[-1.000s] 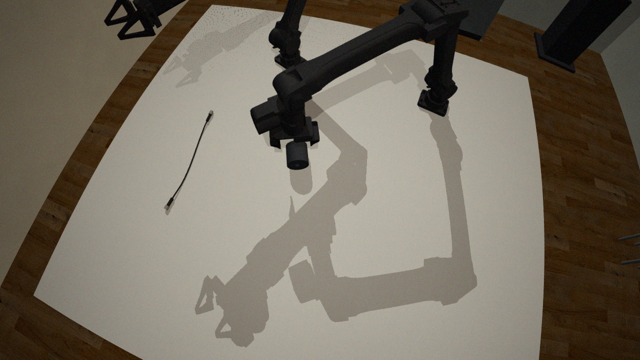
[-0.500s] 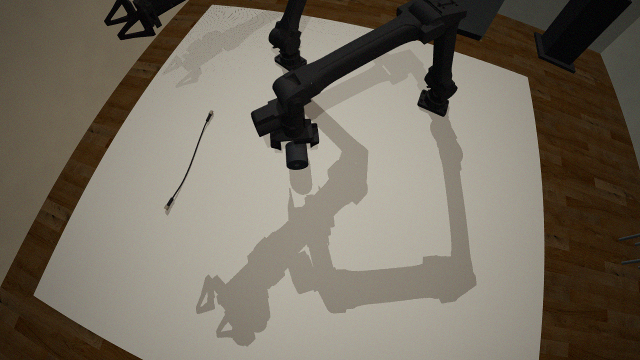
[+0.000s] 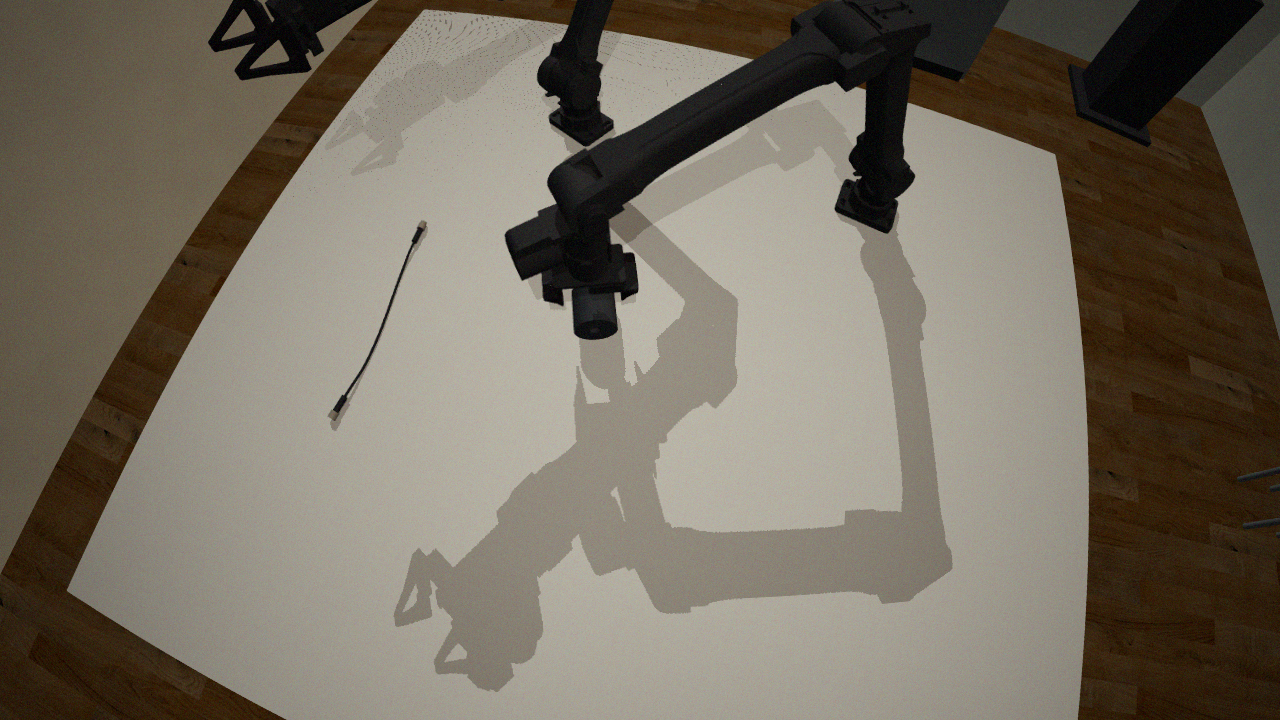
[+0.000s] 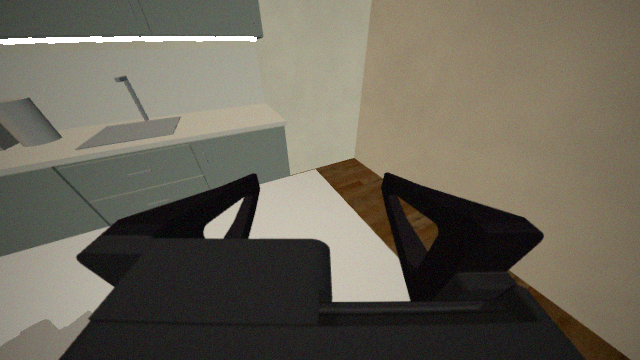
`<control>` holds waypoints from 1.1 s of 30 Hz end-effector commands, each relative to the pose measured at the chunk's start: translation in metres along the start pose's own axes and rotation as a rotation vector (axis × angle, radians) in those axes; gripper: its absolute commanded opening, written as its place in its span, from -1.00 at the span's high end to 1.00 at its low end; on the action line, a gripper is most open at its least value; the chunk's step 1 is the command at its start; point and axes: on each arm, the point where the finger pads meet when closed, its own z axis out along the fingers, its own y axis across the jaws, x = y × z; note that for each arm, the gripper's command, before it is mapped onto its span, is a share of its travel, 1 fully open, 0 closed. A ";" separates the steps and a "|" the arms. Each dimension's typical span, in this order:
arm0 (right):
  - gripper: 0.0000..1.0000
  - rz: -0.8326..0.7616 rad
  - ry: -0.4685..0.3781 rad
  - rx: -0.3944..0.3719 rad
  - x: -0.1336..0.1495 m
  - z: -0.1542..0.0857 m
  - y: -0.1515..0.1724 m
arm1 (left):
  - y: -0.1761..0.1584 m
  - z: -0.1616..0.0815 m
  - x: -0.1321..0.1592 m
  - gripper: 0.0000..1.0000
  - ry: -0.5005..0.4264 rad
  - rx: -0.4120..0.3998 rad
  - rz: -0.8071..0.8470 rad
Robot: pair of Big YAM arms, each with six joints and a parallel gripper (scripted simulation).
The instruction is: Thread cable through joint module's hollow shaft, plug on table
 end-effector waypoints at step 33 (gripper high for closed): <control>-0.92 -0.006 -0.030 -0.002 -0.014 -0.002 0.002 | 0.000 0.054 0.007 -0.92 -0.006 0.006 0.000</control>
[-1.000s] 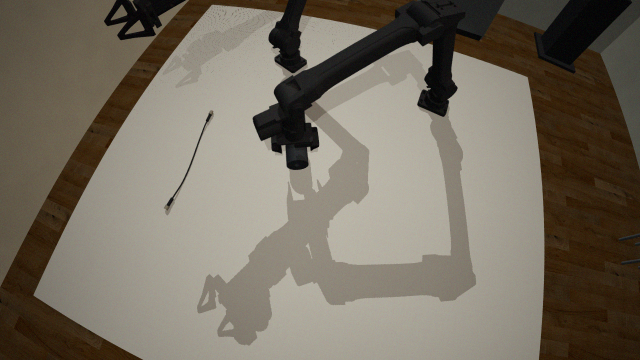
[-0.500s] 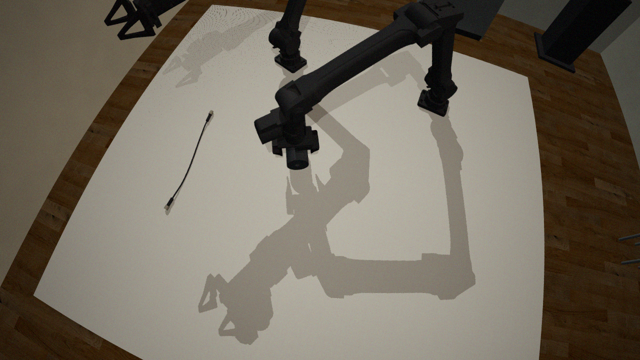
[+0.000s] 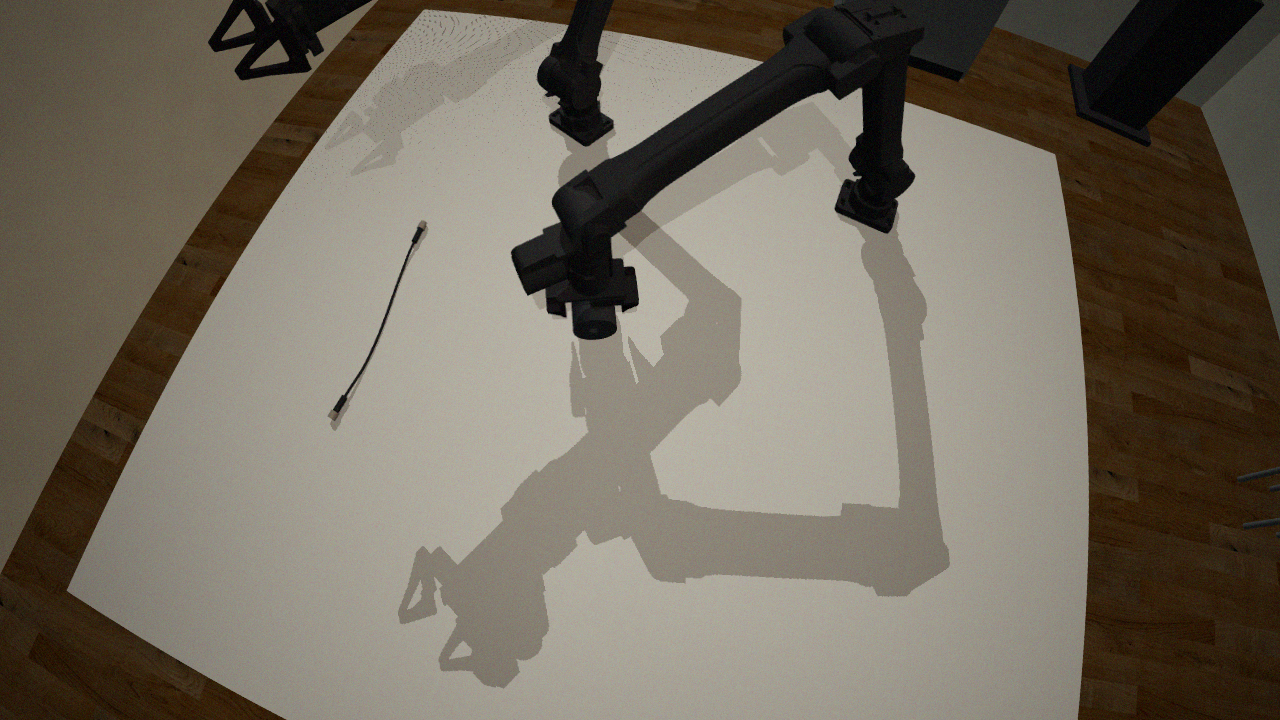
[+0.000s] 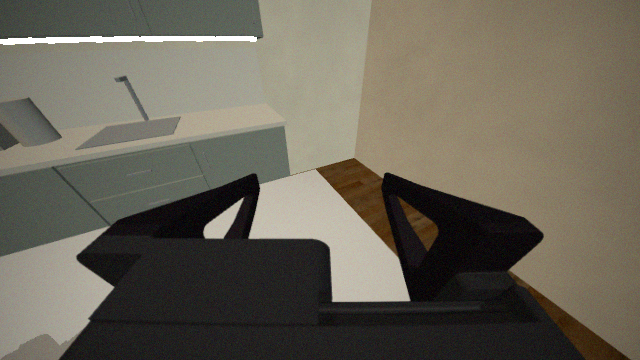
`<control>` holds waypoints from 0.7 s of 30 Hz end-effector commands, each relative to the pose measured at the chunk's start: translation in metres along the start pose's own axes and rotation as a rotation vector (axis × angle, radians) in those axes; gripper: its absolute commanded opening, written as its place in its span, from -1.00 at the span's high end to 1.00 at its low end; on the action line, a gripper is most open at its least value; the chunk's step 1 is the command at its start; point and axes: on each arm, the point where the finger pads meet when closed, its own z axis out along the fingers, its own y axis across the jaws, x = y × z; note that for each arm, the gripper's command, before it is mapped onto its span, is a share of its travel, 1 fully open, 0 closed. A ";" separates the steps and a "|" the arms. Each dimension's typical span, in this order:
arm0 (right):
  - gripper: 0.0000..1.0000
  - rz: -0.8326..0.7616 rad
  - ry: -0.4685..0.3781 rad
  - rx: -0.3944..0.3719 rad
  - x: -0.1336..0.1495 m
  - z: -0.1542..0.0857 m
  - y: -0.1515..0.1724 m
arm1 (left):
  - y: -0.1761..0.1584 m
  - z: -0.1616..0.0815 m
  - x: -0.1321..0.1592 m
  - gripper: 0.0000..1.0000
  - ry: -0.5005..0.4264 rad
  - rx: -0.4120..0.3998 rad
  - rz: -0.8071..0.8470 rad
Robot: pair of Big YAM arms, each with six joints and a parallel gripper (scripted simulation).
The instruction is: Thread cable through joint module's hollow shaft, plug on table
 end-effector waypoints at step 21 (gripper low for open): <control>-0.92 -0.006 -0.030 -0.002 -0.014 -0.002 0.002 | 0.003 0.019 0.002 -0.40 -0.006 0.002 -0.006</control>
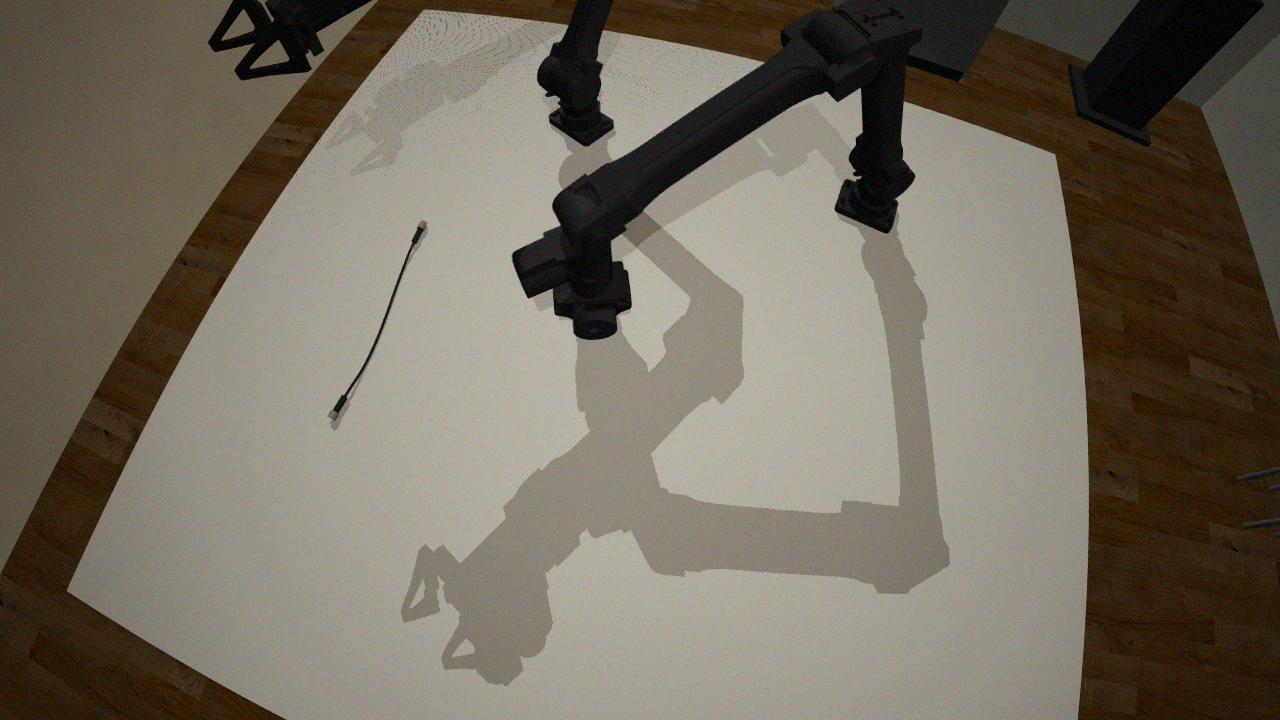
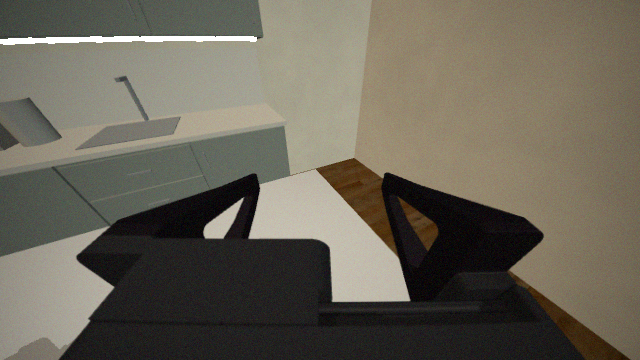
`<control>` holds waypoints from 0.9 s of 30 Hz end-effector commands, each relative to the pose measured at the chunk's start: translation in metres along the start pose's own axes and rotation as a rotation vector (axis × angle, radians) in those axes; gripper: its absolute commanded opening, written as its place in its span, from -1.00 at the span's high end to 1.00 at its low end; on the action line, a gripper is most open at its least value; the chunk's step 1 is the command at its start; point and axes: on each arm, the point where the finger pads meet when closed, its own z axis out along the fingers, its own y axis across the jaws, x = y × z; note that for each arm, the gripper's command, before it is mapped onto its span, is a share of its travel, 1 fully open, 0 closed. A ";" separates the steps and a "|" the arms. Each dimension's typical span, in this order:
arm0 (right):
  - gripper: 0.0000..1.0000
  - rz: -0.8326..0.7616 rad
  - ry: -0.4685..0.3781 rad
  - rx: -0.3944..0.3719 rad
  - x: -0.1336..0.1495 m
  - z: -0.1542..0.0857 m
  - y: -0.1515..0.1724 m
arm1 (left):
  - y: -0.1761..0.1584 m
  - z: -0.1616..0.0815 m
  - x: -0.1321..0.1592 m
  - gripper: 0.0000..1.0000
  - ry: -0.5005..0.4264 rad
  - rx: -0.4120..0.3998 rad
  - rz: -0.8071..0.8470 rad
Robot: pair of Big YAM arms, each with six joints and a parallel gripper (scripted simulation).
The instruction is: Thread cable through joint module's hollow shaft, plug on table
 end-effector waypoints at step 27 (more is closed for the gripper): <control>-0.92 -0.006 -0.030 -0.002 -0.014 -0.002 0.002 | 0.020 -0.062 0.006 -0.40 0.025 -0.080 -0.010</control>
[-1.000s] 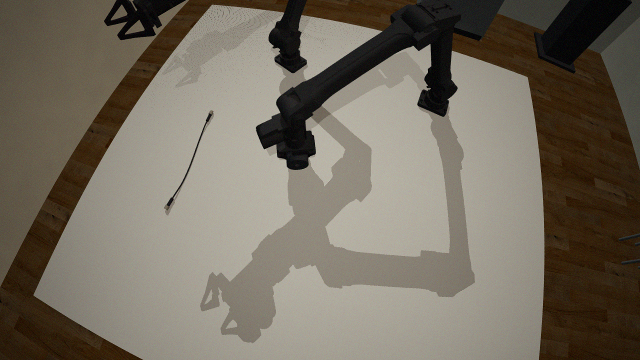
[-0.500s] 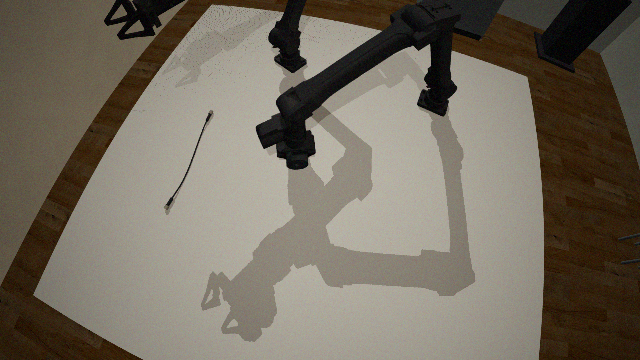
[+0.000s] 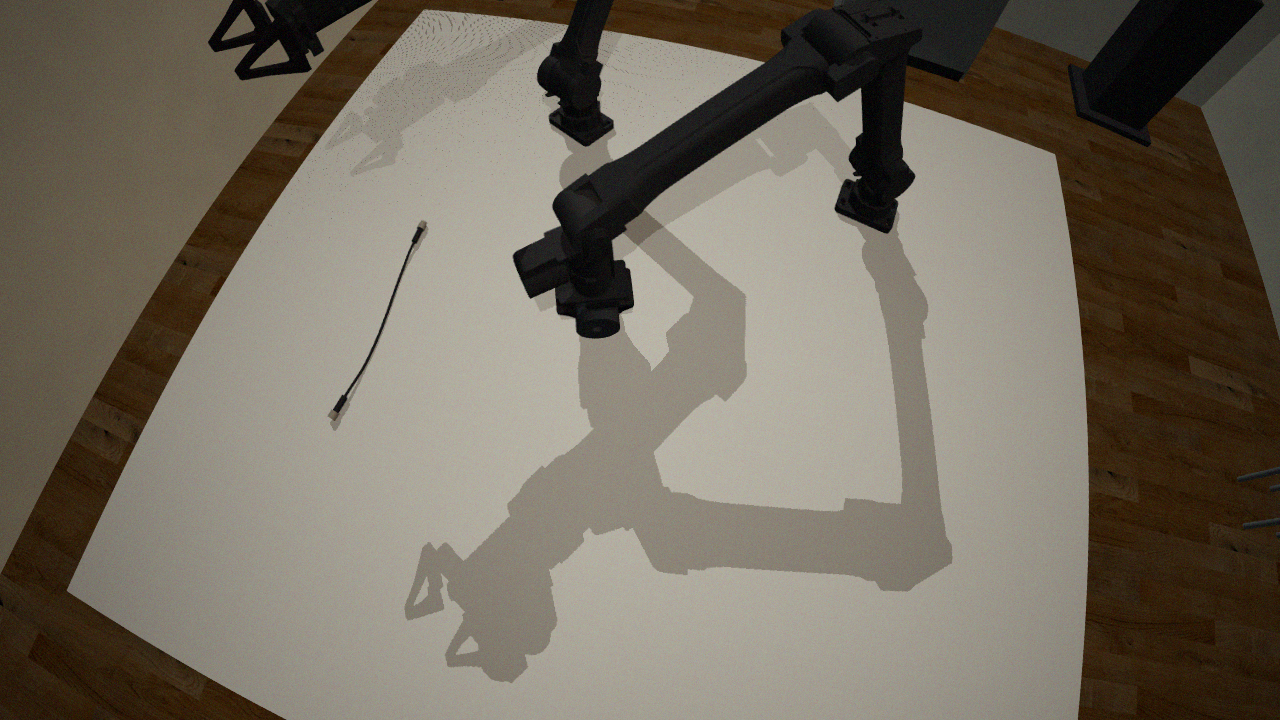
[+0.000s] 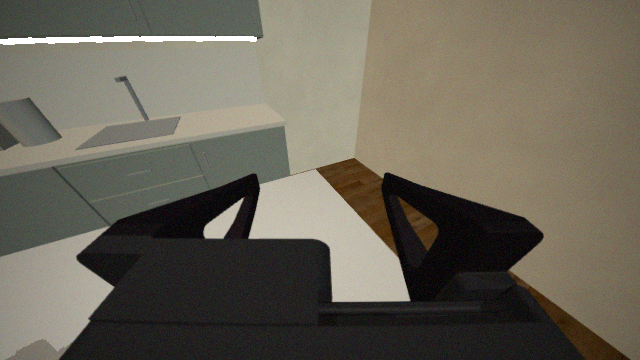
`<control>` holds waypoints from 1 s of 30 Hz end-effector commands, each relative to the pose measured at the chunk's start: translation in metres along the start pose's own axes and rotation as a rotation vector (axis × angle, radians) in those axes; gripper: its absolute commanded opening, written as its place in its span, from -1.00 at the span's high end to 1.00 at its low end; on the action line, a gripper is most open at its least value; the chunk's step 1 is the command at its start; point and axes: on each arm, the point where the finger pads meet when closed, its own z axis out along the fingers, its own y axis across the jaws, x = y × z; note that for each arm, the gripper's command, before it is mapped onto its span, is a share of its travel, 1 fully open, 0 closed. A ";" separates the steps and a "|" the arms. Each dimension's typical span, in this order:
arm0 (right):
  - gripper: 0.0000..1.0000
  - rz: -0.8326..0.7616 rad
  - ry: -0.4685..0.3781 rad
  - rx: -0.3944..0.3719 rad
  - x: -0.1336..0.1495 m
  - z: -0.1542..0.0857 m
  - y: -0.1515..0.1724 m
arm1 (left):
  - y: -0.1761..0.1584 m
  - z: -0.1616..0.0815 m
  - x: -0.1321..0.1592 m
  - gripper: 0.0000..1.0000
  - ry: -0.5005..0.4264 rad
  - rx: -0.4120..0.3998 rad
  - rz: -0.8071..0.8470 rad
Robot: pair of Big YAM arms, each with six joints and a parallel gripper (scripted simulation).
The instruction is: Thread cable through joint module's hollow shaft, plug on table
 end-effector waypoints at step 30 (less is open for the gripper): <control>-0.92 -0.006 -0.030 -0.002 -0.014 -0.002 0.002 | 0.025 -0.074 0.007 -0.40 0.037 -0.108 -0.008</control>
